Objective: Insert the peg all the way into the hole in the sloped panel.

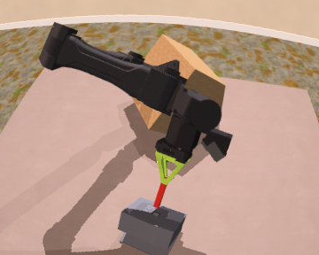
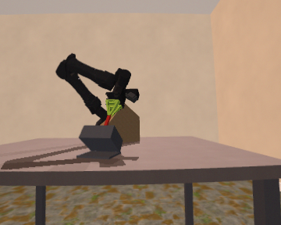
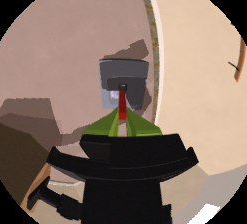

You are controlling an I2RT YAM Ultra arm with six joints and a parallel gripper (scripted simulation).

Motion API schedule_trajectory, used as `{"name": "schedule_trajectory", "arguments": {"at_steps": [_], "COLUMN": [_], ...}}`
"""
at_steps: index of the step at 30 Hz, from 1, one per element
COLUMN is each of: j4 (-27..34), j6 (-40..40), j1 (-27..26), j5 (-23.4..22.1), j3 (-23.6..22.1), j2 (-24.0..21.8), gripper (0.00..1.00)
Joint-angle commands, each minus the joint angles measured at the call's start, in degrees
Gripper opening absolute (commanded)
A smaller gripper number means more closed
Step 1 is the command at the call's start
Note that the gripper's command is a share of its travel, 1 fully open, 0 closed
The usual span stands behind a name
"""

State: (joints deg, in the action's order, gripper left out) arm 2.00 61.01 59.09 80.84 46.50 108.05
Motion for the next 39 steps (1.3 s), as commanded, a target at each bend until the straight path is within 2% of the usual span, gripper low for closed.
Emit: {"name": "schedule_trajectory", "arguments": {"at_steps": [1,18,39], "j4": [-6.22,-19.89,-22.99], "j6": [4.22,13.39,14.53], "j1": [0.19,-1.25,-0.96], "j5": [-0.89,-2.07,-1.94], "j3": [-0.93,-3.96,-5.23], "j2": [-1.12,0.44,1.09], "gripper": [0.0,0.0,0.0]}}
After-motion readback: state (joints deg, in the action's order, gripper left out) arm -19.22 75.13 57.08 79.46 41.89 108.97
